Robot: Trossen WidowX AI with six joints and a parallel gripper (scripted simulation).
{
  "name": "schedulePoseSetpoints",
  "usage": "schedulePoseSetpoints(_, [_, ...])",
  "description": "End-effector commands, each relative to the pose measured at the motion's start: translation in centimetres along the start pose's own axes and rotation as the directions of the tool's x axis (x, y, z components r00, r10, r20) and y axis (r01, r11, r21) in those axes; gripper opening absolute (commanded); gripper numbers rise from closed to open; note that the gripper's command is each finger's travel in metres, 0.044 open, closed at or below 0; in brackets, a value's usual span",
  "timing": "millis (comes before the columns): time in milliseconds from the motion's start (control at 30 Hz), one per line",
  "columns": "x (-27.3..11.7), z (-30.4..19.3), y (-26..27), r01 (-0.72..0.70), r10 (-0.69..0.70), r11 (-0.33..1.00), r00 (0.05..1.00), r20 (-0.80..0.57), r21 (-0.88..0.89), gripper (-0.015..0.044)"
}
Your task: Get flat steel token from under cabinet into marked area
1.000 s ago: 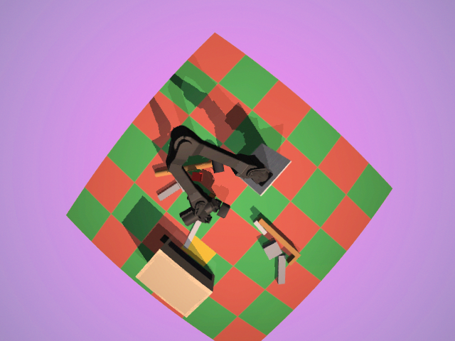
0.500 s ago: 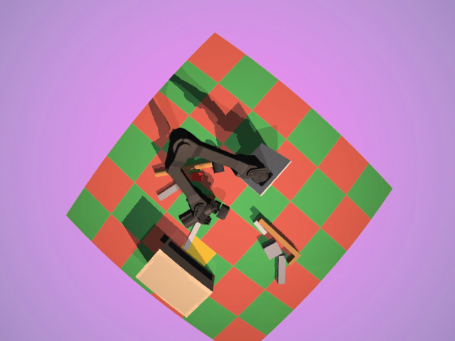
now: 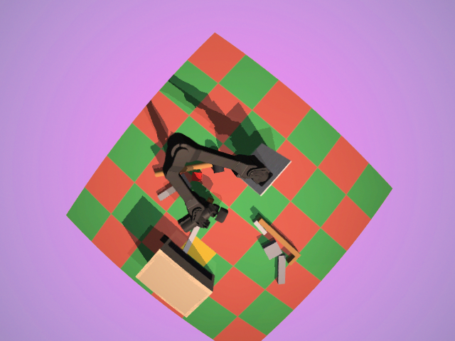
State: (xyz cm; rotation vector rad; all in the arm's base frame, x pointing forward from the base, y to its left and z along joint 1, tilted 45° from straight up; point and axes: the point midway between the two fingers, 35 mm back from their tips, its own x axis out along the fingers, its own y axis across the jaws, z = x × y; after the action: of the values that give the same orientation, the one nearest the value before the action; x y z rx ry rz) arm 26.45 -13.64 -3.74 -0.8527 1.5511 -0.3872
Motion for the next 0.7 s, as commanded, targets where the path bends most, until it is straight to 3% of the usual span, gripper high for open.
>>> schedulePoseSetpoints(0, [0.0,0.9,-0.2,0.002,-0.002,1.0,1.0,0.007,0.008,0.0])
schedulePoseSetpoints(667, [0.0,3.1,-0.1,0.002,-0.002,1.0,1.0,0.008,0.009,0.0])
